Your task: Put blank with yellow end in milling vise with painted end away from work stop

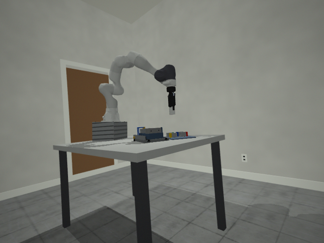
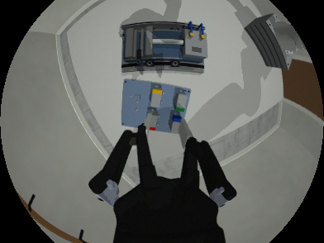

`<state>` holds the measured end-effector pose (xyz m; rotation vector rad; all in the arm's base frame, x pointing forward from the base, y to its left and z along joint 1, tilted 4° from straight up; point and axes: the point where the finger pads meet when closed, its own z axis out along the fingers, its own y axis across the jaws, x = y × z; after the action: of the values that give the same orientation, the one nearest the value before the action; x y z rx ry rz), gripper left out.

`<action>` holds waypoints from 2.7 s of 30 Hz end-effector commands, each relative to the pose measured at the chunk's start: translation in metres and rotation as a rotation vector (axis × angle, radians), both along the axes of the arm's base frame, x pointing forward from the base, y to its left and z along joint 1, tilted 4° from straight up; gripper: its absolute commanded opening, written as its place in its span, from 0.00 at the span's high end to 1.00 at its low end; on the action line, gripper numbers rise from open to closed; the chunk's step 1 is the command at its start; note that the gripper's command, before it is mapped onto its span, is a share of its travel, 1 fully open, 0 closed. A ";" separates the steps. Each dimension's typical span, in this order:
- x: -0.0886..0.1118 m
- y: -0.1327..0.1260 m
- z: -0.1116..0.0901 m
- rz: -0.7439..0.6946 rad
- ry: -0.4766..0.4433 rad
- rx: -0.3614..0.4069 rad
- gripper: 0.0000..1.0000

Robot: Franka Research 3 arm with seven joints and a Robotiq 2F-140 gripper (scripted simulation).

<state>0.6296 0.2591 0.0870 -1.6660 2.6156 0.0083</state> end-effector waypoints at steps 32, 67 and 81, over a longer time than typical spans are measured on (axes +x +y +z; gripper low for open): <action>0.029 -0.026 -0.110 -0.002 -0.025 0.009 0.60; 0.025 -0.022 -0.095 -0.002 -0.026 0.009 0.60; 0.024 -0.022 -0.094 -0.002 -0.026 0.009 0.60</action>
<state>0.6553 0.2371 -0.0087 -1.6541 2.5894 -0.0034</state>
